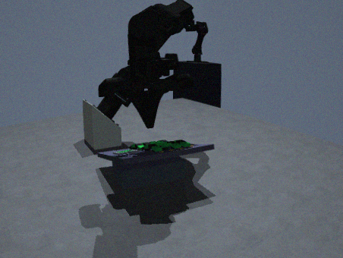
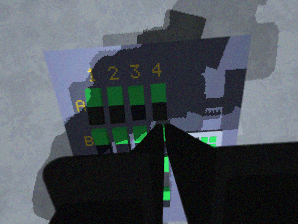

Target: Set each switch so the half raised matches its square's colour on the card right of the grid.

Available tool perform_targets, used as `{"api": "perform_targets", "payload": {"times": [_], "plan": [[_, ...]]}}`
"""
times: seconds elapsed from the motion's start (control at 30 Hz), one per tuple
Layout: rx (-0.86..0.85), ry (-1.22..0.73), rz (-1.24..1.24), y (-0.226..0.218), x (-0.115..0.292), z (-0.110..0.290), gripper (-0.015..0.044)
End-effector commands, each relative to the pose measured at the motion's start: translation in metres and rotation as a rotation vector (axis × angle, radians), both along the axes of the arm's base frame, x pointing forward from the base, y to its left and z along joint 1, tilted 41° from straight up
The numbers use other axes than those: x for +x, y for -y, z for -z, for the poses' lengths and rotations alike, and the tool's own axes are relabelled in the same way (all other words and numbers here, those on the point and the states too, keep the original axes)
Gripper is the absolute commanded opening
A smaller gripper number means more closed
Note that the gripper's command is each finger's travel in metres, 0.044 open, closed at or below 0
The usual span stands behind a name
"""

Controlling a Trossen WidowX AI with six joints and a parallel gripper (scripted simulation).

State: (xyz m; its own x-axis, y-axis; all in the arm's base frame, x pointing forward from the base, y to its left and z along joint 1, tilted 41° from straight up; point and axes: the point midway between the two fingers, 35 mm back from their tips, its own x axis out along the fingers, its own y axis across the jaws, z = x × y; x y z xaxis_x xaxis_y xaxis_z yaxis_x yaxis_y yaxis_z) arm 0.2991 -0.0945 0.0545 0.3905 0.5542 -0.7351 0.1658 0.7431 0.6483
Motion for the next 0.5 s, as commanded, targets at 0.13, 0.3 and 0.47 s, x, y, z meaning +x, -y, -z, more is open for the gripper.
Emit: {"api": "perform_targets", "payload": {"times": [0.13,0.3,0.47], "plan": [[0.004,0.008,0.01,-0.009,0.006,0.011,0.0],[0.005,0.008,0.01,-0.01,0.007,0.013,0.0],[0.005,0.008,0.01,-0.014,0.009,0.018,0.0]]}}
